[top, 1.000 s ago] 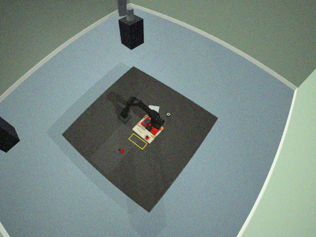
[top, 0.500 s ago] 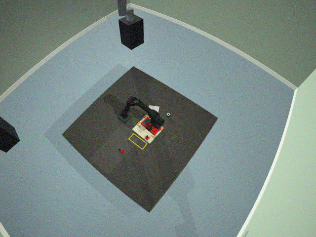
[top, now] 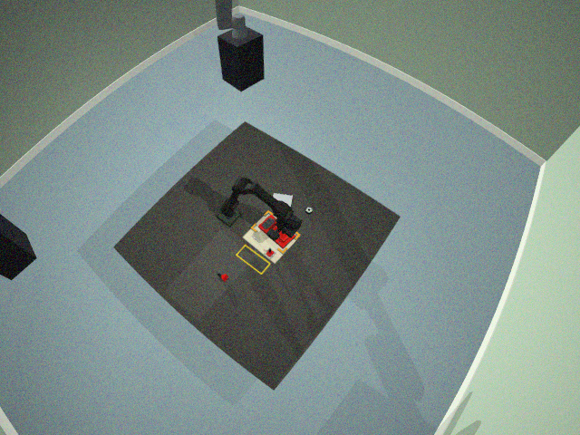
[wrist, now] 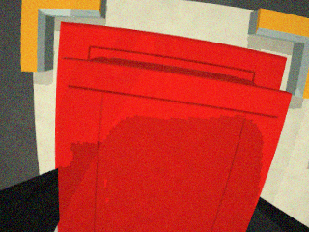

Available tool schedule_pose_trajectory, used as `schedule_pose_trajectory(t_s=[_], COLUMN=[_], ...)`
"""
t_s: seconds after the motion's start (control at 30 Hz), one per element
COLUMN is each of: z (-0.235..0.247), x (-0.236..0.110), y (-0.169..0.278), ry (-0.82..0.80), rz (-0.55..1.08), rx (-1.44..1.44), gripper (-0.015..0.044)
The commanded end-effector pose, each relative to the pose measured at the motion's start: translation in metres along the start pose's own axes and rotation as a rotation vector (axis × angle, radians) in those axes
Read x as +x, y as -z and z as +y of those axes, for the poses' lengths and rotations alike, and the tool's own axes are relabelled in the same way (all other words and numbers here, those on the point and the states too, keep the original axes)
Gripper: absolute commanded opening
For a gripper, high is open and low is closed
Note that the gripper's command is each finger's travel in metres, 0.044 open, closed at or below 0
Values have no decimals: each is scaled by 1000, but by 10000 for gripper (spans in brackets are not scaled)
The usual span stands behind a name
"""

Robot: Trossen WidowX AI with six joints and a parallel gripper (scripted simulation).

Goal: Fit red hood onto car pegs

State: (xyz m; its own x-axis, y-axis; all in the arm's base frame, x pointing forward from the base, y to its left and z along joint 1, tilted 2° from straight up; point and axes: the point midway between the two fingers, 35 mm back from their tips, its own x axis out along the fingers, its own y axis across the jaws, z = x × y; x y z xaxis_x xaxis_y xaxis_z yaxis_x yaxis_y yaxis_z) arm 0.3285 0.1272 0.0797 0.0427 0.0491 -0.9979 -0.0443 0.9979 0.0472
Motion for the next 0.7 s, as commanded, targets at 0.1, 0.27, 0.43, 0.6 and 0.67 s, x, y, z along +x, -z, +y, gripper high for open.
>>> schedule_pose_trajectory(t_s=[0.1, 0.27, 0.43, 0.6, 0.67], z=[0, 0, 0, 0, 0], x=[1, 2, 4, 6, 7], y=[0, 0, 0, 0, 0], ry=[-1, -1, -1, -1, -1], rz=[-1, -1, -1, -1, -1], rx=[0, 0, 0, 0, 0], gripper=[0, 0, 0, 0, 0])
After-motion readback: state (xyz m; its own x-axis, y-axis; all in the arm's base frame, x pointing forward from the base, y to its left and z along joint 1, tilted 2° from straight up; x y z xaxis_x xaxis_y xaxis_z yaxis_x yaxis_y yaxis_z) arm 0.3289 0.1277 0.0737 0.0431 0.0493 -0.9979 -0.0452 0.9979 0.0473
